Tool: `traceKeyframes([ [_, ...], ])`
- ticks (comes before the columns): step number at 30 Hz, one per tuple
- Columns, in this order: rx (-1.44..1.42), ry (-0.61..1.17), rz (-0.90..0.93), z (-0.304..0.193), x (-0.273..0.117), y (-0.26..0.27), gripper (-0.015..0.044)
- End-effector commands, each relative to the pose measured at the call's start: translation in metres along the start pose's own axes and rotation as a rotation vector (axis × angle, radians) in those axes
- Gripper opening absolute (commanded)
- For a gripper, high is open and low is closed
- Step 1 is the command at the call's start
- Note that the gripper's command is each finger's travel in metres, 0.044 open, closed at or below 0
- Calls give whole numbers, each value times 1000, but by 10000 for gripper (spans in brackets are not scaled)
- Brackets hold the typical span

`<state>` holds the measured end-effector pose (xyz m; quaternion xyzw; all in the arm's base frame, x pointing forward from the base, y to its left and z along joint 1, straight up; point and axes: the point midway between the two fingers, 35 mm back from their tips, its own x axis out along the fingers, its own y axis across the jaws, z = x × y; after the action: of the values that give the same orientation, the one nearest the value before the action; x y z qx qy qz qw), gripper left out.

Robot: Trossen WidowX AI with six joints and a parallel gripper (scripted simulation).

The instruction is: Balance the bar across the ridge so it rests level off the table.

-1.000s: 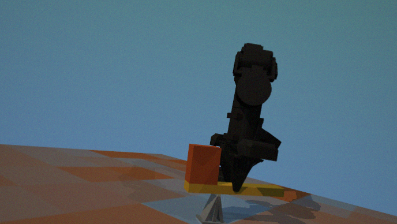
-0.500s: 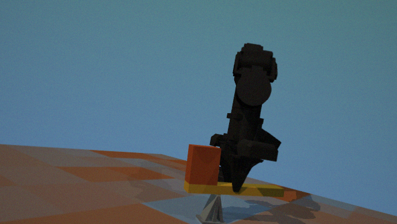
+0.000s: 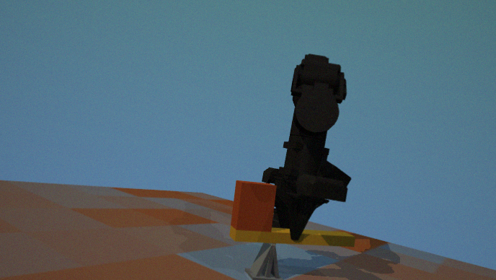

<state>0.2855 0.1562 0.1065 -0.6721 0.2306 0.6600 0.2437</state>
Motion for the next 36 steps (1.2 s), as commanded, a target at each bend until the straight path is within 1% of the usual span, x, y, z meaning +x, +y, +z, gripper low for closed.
traceKeyframes([
  [1, -3, 1, -3, 0, 0, -1, 0],
  [36, -3, 1, -3, 0, 3, 0, 0],
])
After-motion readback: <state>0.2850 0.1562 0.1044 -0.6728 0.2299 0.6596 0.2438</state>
